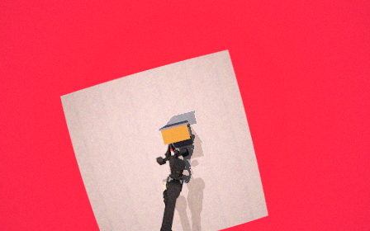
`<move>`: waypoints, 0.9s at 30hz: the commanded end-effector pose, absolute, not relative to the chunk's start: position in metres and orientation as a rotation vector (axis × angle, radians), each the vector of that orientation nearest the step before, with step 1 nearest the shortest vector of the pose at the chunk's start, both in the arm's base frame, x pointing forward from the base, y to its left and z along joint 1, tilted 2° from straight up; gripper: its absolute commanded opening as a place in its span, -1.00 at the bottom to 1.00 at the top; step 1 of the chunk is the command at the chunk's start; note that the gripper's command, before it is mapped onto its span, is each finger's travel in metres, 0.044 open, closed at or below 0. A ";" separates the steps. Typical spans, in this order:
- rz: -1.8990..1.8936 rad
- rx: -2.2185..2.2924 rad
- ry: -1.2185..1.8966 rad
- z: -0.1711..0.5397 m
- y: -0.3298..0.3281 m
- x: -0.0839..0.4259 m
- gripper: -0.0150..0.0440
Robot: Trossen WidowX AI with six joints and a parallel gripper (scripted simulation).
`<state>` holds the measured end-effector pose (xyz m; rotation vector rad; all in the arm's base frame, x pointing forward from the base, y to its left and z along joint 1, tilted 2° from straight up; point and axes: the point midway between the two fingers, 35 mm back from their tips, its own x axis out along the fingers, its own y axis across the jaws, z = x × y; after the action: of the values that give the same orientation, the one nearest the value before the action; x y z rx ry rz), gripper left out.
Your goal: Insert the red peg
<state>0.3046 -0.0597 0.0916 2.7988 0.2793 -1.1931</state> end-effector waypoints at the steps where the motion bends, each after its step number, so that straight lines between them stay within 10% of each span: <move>1: -1.193 2.803 0.247 0.091 -0.070 0.309 -0.49; 27: -1.203 2.838 0.130 0.088 -0.103 0.345 -0.49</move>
<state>0.3374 -0.1030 0.0878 2.8342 0.1372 -1.2031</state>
